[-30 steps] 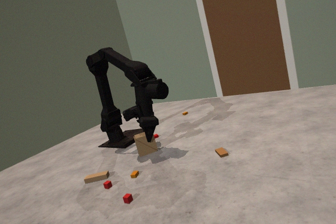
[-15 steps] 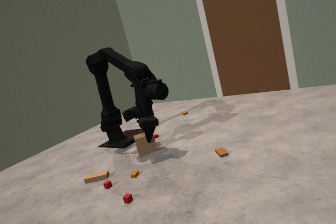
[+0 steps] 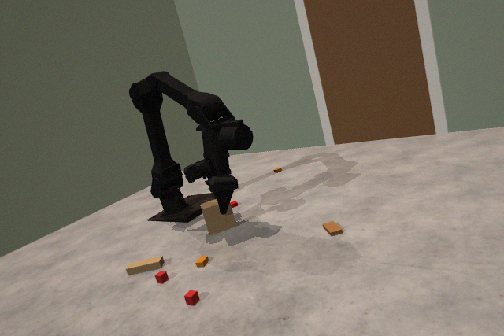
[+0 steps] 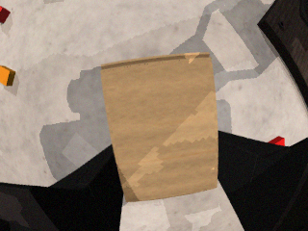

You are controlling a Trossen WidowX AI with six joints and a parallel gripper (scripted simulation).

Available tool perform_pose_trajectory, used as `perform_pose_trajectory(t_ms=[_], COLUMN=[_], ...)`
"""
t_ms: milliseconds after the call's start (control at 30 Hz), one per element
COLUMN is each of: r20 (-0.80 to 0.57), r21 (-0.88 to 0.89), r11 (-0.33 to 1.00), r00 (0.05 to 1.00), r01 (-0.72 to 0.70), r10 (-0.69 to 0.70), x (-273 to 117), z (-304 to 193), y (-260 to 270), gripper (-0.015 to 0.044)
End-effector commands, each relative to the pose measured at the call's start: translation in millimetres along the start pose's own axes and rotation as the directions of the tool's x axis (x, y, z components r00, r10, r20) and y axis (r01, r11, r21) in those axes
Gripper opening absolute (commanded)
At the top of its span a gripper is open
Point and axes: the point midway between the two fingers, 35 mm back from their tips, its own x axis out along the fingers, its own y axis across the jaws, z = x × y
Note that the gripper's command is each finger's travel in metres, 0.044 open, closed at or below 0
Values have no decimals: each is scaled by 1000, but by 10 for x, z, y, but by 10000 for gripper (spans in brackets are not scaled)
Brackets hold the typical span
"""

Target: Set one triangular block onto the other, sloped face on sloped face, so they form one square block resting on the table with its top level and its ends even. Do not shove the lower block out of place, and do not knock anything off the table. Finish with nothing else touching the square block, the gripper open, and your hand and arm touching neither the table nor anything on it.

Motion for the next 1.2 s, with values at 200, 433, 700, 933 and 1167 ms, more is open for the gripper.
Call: perform_pose_trajectory(t_ms=[200,433,700,933,1167], r20=[6,5,1,0,0], r21=[-5,-5,-1,-1,-1], r11=[1000,1000,1000,1000,1000], r00=[1000,1000,1000,1000,1000], r01=[-3,-5,-2,0,0], r10=[3,5,2,0,0], x=[11,22,18,19,19], z=[7,10,3,1,1], y=[8,7,1,-1,-1], gripper=[0,0,0,105,289])
